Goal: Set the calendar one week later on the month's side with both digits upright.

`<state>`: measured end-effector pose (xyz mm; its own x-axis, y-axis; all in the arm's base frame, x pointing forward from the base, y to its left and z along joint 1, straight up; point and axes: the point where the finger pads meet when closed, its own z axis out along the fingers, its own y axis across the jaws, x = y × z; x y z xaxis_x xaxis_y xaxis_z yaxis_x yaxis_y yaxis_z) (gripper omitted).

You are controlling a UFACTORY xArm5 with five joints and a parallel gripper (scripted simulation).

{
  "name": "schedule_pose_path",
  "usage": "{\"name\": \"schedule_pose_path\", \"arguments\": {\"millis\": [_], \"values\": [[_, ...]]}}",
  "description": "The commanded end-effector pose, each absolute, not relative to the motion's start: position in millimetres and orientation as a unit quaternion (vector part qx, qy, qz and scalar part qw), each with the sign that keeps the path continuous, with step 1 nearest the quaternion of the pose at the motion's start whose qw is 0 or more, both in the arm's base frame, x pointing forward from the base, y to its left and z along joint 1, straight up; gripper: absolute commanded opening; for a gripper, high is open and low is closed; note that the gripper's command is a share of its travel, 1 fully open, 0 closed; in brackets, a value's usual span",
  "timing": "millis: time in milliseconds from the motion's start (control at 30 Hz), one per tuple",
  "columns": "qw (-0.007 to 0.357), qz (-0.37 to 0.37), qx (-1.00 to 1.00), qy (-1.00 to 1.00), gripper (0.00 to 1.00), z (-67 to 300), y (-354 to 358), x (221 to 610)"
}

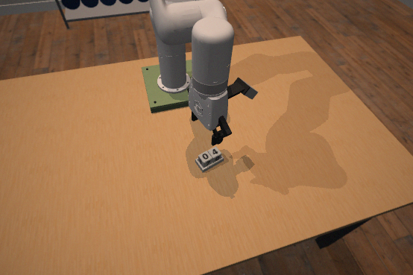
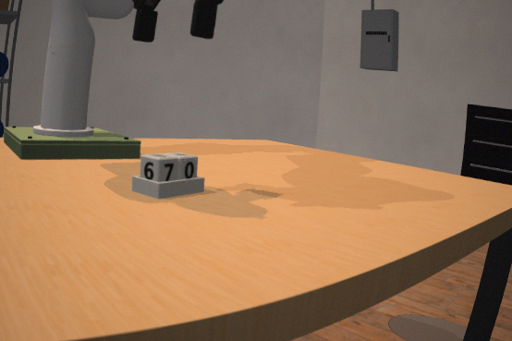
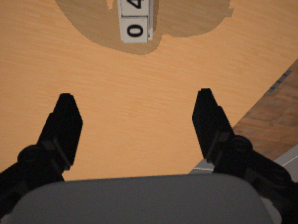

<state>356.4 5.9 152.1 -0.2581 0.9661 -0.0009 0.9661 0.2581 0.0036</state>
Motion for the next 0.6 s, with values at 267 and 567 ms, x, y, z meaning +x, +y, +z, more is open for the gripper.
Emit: {"name": "schedule_pose_path", "arguments": {"millis": [267, 567], "values": [[0.002, 0.001, 0.609, 0.793, 1.00, 170.0, 5.8, 356.6], [0.002, 0.001, 0.609, 0.793, 1.00, 170.0, 5.8, 356.6]]}}
